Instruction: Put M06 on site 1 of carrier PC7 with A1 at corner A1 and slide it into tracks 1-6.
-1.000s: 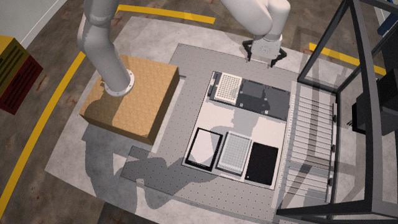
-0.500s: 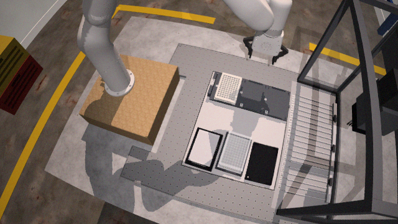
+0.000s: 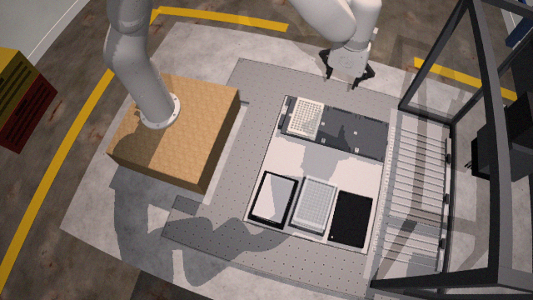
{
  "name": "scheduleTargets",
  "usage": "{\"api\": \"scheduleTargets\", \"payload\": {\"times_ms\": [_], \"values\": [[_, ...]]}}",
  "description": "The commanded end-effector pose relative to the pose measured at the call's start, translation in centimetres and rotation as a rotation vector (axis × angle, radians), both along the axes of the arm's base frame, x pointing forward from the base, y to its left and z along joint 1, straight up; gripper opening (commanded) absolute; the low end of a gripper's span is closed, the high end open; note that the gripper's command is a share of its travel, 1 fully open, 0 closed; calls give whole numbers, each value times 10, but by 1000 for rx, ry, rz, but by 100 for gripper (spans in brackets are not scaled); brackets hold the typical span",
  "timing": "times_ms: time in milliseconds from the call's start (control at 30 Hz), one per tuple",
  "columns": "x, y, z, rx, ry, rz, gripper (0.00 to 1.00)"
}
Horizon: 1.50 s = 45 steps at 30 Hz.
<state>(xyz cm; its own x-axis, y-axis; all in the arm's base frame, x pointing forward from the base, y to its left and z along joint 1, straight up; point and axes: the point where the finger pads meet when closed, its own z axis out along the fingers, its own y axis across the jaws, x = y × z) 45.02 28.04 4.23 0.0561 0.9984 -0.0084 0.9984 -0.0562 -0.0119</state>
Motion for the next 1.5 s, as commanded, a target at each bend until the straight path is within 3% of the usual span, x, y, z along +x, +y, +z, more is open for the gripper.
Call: {"api": "scheduleTargets", "payload": {"times_ms": [0,1267,1467], "values": [[-18,-13,2,6,-12,-162,81],[-157,-110,3,-3,-15,-1295,81],[-157,-110,3,-4,-15,-1399,81]]}}
